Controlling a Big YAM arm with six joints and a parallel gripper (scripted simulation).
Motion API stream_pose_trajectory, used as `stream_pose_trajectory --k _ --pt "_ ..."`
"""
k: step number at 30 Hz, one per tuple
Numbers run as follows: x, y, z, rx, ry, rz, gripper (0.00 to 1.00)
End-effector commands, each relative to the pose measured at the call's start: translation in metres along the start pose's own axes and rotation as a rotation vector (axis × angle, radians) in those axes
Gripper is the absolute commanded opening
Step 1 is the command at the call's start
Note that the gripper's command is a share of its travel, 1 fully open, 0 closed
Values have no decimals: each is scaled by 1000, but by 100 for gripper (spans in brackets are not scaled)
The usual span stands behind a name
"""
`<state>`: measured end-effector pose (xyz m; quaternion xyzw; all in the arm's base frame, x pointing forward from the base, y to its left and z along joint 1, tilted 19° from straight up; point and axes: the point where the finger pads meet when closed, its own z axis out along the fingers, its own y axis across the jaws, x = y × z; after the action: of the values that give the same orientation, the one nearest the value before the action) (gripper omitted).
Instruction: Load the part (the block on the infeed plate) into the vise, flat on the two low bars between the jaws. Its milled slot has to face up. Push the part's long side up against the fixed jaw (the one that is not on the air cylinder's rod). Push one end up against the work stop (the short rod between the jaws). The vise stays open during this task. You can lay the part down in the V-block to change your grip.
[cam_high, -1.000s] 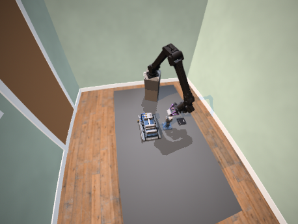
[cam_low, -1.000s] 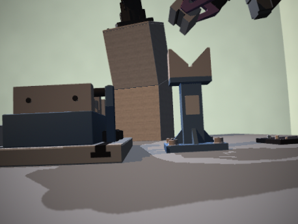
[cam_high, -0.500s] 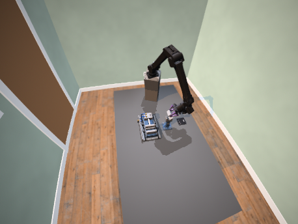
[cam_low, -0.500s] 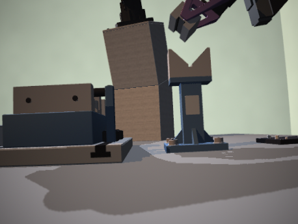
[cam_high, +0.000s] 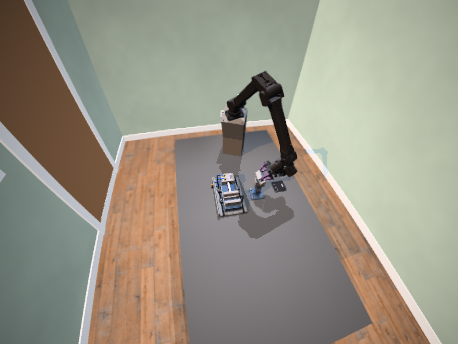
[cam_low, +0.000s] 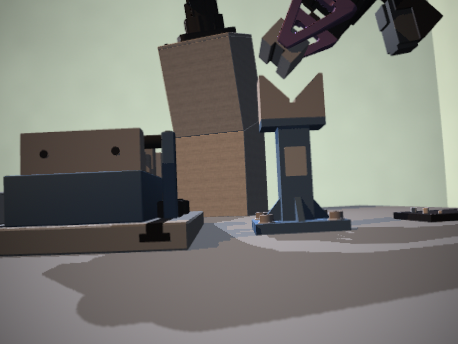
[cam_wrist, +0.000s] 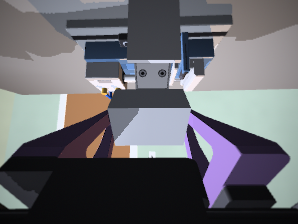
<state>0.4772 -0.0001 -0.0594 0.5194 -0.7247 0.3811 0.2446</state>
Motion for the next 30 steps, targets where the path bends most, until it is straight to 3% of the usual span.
stream_pose_trajectory --k 1,5,9,12,14,15,18,30 --pt "-1 -18 -2 19 -11 27 0" --pt "-5 -6 10 2 3 4 0" --pt "-6 -19 1 23 -14 29 0" --pt "-13 -13 13 9 -3 14 0" --pt "-13 -13 13 9 -3 14 0" --pt "1 -10 6 9 -3 12 0" --pt "-14 -14 14 12 -5 18 0" --pt "-17 -13 17 14 -6 16 0"
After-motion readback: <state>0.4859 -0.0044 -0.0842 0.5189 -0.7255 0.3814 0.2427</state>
